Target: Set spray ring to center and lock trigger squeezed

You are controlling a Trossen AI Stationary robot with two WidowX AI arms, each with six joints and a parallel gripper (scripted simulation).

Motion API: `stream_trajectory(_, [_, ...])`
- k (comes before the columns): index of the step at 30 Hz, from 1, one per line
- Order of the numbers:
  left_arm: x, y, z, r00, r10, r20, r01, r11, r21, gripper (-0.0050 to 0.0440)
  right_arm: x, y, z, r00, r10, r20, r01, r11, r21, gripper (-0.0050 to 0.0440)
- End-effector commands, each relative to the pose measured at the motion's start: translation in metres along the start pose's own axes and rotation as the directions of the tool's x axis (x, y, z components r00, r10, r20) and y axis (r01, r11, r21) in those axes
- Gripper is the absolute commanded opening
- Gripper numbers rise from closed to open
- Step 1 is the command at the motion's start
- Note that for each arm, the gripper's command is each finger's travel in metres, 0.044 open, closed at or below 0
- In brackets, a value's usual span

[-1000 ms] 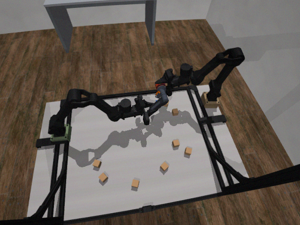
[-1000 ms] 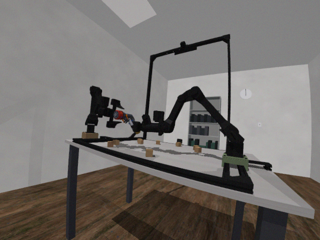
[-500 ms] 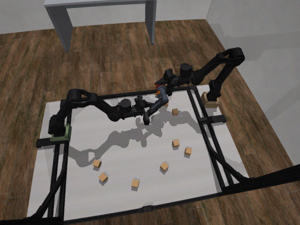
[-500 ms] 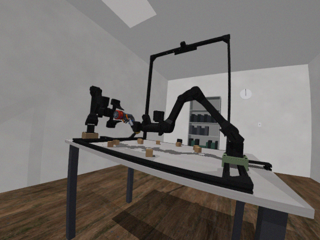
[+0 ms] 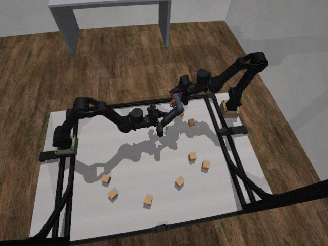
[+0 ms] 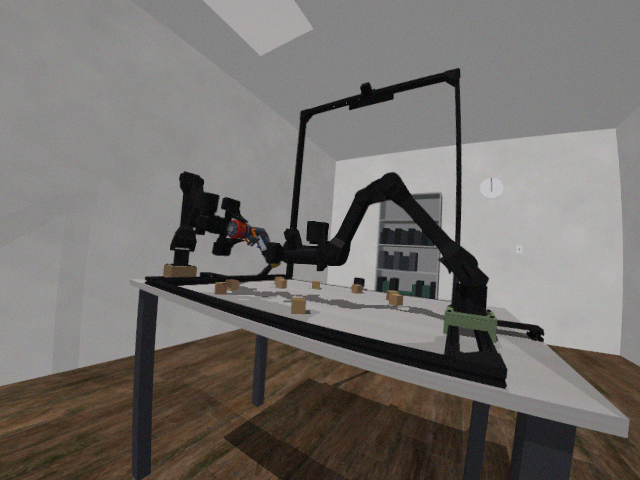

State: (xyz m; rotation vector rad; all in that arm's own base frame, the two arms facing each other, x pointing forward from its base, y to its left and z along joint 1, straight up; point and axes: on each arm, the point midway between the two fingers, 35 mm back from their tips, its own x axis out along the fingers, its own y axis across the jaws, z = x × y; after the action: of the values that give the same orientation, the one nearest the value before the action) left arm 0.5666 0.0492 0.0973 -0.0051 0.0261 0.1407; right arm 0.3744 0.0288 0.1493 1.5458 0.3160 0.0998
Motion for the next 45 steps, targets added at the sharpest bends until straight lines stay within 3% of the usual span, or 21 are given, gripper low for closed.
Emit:
stream_trajectory(1, [0.0013,0.0,0.0103,1.0,-0.001,0.026,0.001,1.0,0.003,0.0,0.0006,0.0025,-0.0001,1.0,0.01,-0.001,-0.01,1.0,-0.003,0.0208])
stream_trajectory(2, [0.0013,0.0,0.0103,1.0,-0.001,0.026,0.001,1.0,0.003,0.0,0.0006,0.0025,-0.0001,1.0,0.01,-0.001,-0.01,1.0,-0.003,0.0208])
stream_trajectory(7, [0.0013,0.0,0.0103,1.0,-0.001,0.026,0.001,1.0,0.003,0.0,0.0008,0.0021,-0.0006,0.999,0.054,0.006,-0.054,0.999,-0.002,0.0088])
stream_trajectory(11, [0.0013,0.0,0.0103,1.0,-0.001,0.026,0.001,1.0,0.003,0.0,0.0011,0.0024,-0.0006,1.0,0.03,0.006,-0.03,1.0,0.0,0.0])
stream_trajectory(24, [0.0013,0.0,0.0103,1.0,-0.001,0.026,0.001,1.0,0.003,0.0,0.0017,-0.0017,-0.001,0.984,-0.176,-0.002,0.176,0.984,0.011,0.0])
stream_trajectory(34, [0.0013,0.0,0.0103,1.0,-0.001,0.026,0.001,1.0,0.003,0.0,0.0023,-0.0052,-0.0009,0.931,-0.366,-0.013,0.366,0.93,0.019,0.0])
stream_trajectory(36, [0.0013,0.0,0.0103,1.0,-0.001,0.026,0.001,1.0,0.003,0.0,0.0023,-0.0052,-0.0009,0.931,-0.366,-0.013,0.366,0.93,0.019,0.0])
stream_trajectory(45, [0.0013,0.0,0.0103,1.0,-0.001,0.026,0.001,1.0,0.003,0.0,0.0023,-0.0049,-0.0012,0.855,-0.518,-0.024,0.519,0.855,0.024,0.0])
